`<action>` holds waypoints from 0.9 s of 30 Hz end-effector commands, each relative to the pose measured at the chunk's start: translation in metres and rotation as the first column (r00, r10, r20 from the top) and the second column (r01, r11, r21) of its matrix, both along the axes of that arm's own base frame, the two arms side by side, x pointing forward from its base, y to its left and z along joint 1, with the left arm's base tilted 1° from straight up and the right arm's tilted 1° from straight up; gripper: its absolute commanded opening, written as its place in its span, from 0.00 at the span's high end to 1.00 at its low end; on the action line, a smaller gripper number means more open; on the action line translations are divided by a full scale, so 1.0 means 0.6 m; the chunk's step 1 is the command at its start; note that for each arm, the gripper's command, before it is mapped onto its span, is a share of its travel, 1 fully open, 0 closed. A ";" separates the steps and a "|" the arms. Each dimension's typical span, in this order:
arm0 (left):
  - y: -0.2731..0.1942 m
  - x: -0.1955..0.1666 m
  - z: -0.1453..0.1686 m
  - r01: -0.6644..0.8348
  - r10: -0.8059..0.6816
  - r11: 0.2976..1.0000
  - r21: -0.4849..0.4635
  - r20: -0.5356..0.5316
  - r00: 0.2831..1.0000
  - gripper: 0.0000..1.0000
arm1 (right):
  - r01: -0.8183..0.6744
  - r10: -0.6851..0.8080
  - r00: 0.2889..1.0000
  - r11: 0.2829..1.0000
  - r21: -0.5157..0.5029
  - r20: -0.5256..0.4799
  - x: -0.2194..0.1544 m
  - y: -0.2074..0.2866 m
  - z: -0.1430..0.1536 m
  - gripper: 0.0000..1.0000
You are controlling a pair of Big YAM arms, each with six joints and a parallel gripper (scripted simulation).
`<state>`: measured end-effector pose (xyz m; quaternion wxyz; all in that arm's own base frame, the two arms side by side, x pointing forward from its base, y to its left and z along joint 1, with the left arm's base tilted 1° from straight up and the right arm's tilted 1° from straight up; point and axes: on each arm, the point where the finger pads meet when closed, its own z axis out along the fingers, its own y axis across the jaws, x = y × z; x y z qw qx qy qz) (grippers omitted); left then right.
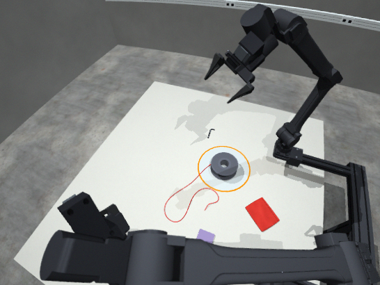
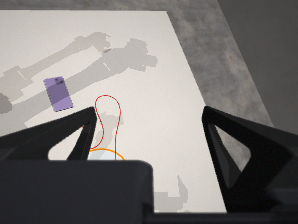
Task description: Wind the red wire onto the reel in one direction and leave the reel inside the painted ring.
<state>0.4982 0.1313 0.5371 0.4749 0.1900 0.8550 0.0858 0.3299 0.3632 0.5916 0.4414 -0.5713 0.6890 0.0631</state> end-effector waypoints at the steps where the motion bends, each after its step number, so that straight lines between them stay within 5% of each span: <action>1: -0.009 -0.068 0.166 -0.131 0.141 0.988 -0.080 0.130 0.981 0.00 | 0.095 -0.099 0.995 0.972 0.214 0.009 -0.034 -0.044 0.130 0.00; 5: -0.015 -0.139 0.264 -0.225 0.251 0.965 -0.136 0.224 0.942 0.00 | 0.126 -0.136 0.991 0.926 0.357 0.005 -0.082 -0.095 0.211 0.00; 7: -0.015 -0.139 0.264 -0.225 0.251 0.965 -0.136 0.224 0.942 0.00 | 0.126 -0.136 0.991 0.926 0.357 0.005 -0.082 -0.095 0.211 0.00; 16: -0.039 -0.296 0.418 -0.337 0.427 0.899 -0.280 0.382 0.820 0.00 | 0.149 -0.171 0.985 0.793 0.591 -0.020 -0.180 -0.200 0.340 0.00; 27: -0.057 -0.398 0.490 -0.361 0.511 0.853 -0.377 0.458 0.728 0.00 | 0.148 -0.171 0.984 0.696 0.703 -0.037 -0.241 -0.266 0.401 0.00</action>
